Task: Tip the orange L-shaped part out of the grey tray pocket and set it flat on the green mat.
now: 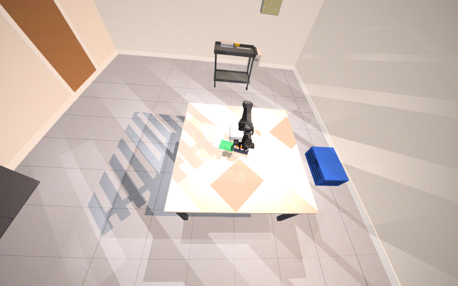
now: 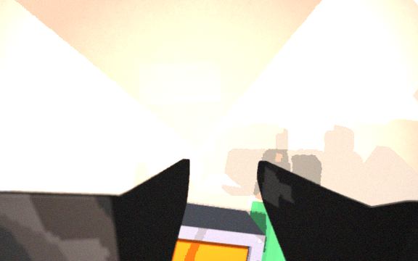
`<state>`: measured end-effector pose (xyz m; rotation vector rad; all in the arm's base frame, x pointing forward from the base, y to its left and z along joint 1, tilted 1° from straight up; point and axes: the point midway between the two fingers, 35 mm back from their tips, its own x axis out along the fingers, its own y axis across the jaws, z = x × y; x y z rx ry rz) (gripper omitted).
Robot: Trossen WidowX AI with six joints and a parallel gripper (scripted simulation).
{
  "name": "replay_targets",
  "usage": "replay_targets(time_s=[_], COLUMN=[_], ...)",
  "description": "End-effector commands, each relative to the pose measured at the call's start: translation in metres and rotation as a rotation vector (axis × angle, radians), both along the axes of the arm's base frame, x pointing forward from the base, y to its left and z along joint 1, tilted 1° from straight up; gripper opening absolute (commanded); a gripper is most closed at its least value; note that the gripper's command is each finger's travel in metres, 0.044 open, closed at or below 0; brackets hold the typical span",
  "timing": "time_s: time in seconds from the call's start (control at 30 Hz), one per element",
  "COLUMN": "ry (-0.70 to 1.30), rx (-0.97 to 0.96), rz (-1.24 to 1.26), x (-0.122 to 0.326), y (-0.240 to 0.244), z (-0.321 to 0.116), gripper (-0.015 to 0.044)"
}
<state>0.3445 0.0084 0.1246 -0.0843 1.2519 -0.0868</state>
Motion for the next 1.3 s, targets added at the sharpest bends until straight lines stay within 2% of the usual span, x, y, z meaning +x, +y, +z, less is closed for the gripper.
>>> replay_targets(time_s=[0.0,0.17,0.43,0.7,1.27], ry=[0.169,0.295,0.295,0.295,0.295], rx=[0.103,0.129,0.129,0.129,0.129], rz=[-0.086,-0.160,-0.160,-0.160,-0.160], x=[-0.055,-0.097,-0.096,-0.096,-0.096], y=[0.052,0.078,0.078,0.077,0.077], z=[-0.012,-0.015,-0.018,-0.088,-0.097], gripper=[0.0180,0.0180,0.0180,0.0180,0.0180])
